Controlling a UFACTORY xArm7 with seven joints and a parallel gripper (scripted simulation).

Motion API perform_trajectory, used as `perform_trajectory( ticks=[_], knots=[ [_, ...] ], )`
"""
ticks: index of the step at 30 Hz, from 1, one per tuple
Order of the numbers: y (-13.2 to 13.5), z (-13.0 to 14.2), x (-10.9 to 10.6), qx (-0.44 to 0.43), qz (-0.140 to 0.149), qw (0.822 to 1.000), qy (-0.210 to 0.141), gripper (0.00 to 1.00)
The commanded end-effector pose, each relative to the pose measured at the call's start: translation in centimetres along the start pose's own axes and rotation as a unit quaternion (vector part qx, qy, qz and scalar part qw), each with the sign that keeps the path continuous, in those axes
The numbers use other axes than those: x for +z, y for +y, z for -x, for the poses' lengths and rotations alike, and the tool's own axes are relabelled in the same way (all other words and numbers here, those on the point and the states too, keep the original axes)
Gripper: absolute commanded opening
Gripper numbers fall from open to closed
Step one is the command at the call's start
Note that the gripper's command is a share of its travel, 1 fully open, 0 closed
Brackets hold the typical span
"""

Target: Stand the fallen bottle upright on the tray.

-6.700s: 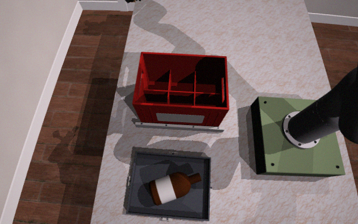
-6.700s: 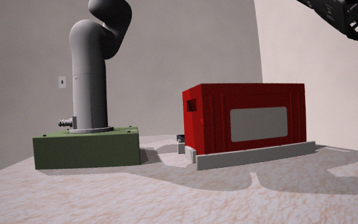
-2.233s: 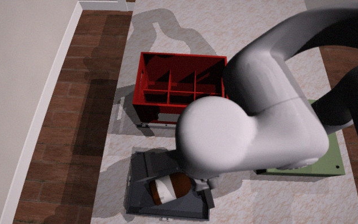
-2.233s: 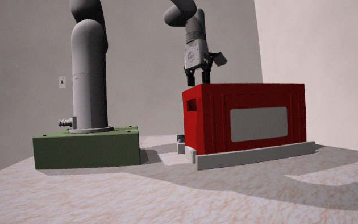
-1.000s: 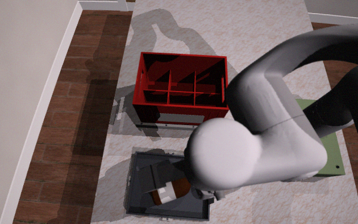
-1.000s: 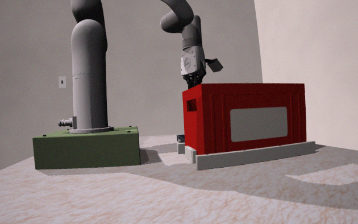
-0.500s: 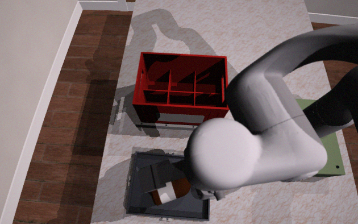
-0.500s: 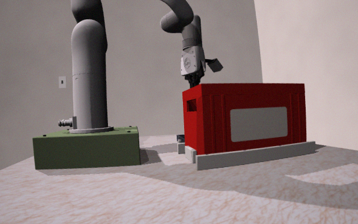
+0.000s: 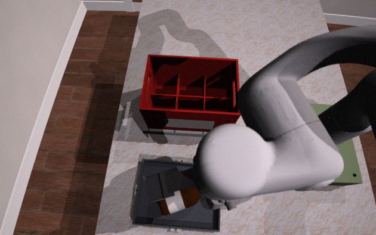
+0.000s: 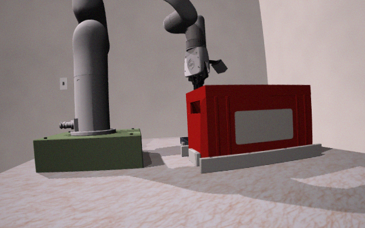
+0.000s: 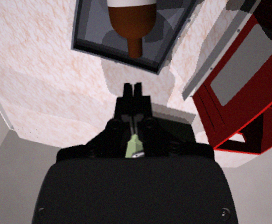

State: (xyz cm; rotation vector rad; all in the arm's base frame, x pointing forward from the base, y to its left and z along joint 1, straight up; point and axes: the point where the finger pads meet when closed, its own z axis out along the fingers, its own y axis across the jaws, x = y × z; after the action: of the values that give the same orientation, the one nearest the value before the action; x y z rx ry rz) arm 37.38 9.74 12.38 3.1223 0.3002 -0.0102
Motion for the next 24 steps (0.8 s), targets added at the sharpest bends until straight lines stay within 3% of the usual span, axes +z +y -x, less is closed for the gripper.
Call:
perform_trajectory(
  ticks=[1,6,7,24],
  knots=[
    [0.0,-0.14,-0.14,0.0,0.0,1.0,0.002,0.0],
    [0.0,-0.14,-0.14,0.0,0.0,1.0,0.002,0.0],
    [0.0,-0.14,-0.14,0.0,0.0,1.0,0.002,0.65],
    [0.0,-0.14,-0.14,0.0,0.0,1.0,0.002,0.65]
  ],
)
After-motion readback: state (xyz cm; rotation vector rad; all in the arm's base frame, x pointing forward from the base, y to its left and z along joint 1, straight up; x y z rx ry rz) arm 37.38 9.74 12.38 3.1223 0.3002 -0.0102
